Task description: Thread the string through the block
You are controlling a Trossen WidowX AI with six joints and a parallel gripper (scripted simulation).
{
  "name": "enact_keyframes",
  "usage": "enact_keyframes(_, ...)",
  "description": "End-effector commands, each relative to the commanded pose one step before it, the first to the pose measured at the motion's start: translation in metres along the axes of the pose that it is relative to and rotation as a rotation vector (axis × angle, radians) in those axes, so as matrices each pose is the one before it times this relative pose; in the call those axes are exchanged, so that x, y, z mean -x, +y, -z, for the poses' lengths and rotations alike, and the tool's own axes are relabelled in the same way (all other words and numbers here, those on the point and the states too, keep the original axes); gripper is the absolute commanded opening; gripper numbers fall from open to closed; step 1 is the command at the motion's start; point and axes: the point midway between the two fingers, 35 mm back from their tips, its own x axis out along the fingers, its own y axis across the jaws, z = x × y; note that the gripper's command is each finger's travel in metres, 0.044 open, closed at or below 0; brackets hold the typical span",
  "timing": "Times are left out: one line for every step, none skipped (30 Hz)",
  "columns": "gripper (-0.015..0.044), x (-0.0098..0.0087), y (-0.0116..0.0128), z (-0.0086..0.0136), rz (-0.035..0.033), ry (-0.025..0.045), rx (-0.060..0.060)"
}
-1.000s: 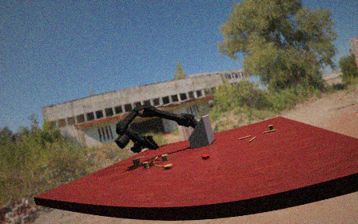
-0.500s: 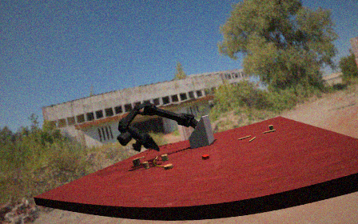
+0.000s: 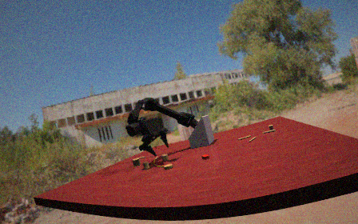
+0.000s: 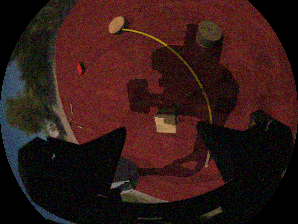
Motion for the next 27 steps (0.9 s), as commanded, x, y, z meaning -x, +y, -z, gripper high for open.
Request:
enact_keyframes(0.044, 0.00033, 0.01608, 0.01093, 0.35873, 0.06965, 0.9098)
enact_keyframes(0.044, 0.00056, 0.00093, -0.00025, 0.01409, 0.00972, 0.0615)
enact_keyframes(0.044, 0.00049, 0.00076, -0.00023, 0.01128, 0.00862, 0.0452)
enact_keyframes(0.044, 0.00026, 0.00038, -0.00013, 0.00559, 0.00453, 0.0196)
enact_keyframes(0.044, 0.00005, 0.00007, -0.00002, 0.00097, 0.00081, 0.0034)
enact_keyframes(0.044, 0.0, 0.0, 0.0, 0.0, 0.0, 0.0)
enact_keyframes(0.044, 0.0, 0.0, 0.0, 0.0, 0.0, 0.0)
enact_keyframes(0.044, 0.0, 0.0, 0.0, 0.0, 0.0, 0.0)
enact_keyframes(0.044, 0.0, 0.0, 0.0, 0.0, 0.0, 0.0)
enact_keyframes(0.044, 0.0, 0.0, 0.0, 0.0, 0.0, 0.0)
enact_keyframes(0.044, 0.0, 0.0, 0.0, 0.0, 0.0, 0.0)
enact_keyframes(0.044, 0.0, 0.0, 0.0, 0.0, 0.0, 0.0)
enact_keyframes(0.044, 0.0, 0.0, 0.0, 0.0, 0.0, 0.0)
enact_keyframes(0.044, 0.0, 0.0, 0.0, 0.0, 0.0, 0.0)
enact_keyframes(0.044, 0.0, 0.0, 0.0, 0.0, 0.0, 0.0)
enact_keyframes(0.044, 0.0, 0.0, 0.0, 0.0, 0.0, 0.0)
enact_keyframes(0.044, 0.0, 0.0, 0.0, 0.0, 0.0, 0.0)
enact_keyframes(0.044, 0.0, 0.0, 0.0, 0.0, 0.0, 0.0)
enact_keyframes(0.044, 0.0, 0.0, 0.0, 0.0, 0.0, 0.0)
enact_keyframes(0.044, 0.0, 0.0, 0.0, 0.0, 0.0, 0.0)
enact_keyframes(0.044, 0.0, 0.0, 0.0, 0.0, 0.0, 0.0)
enact_keyframes(0.044, 0.0, 0.0, 0.0, 0.0, 0.0, 0.0)
enact_keyframes(0.044, 0.0, 0.0, 0.0, 0.0, 0.0, 0.0)
enact_keyframes(0.044, 0.0, 0.0, 0.0, 0.0, 0.0, 0.0)
enact_keyframes(0.044, 0.0, 0.0, 0.0, 0.0, 0.0, 0.0)
enact_keyframes(0.044, 0.0, 0.0, 0.0, 0.0, 0.0, 0.0)
enact_keyframes(0.044, 0.0, 0.0, 0.0, 0.0, 0.0, 0.0)
